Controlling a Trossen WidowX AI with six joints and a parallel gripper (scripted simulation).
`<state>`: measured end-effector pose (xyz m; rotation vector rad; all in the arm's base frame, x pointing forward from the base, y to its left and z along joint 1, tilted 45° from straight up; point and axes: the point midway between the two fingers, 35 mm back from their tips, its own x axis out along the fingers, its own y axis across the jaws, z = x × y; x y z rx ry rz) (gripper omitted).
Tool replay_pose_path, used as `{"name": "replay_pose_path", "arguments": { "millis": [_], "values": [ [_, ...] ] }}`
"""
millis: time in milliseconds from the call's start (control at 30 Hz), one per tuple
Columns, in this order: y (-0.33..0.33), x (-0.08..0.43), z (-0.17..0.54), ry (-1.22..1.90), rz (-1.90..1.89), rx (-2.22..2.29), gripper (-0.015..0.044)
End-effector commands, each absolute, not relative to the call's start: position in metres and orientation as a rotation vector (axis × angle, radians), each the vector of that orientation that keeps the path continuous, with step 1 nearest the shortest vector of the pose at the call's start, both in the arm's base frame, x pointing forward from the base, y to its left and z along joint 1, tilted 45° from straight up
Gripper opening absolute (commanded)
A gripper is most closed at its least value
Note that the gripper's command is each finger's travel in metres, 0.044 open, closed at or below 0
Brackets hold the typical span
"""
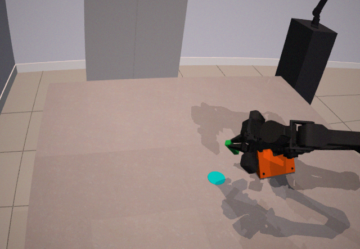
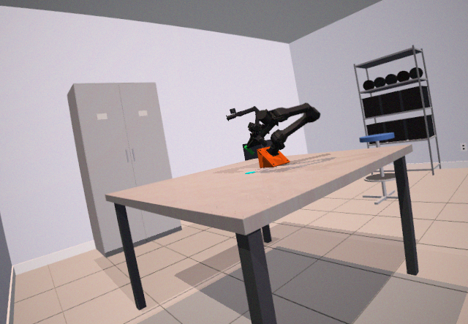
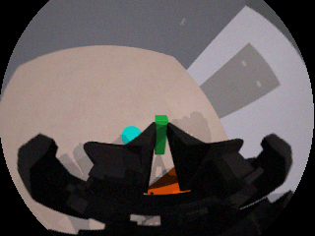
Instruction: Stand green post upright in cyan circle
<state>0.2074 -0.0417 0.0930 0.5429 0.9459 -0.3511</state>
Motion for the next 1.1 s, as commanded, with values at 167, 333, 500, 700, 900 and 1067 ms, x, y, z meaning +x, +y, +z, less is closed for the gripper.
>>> {"name": "replay_pose_path", "arguments": {
  "millis": [167,333,500,700,900,1067],
  "values": [
    [-0.0413,0.2061,0.0911,0.885,-0.374,0.553,0.0023],
    [-0.0415,0.2062,0.0915,0.851,-0.383,0.559,0.0023],
    [-0.0416,0.2064,0.0919,0.817,-0.391,0.566,0.0023],
    [-0.0418,0.2067,0.0924,0.775,-0.4,0.575,0.0023],
    [-0.042,0.207,0.093,0.732,-0.408,0.586,0.0023],
    [-0.0421,0.2073,0.0936,0.697,-0.413,0.596,0.0023]
  ]
}}
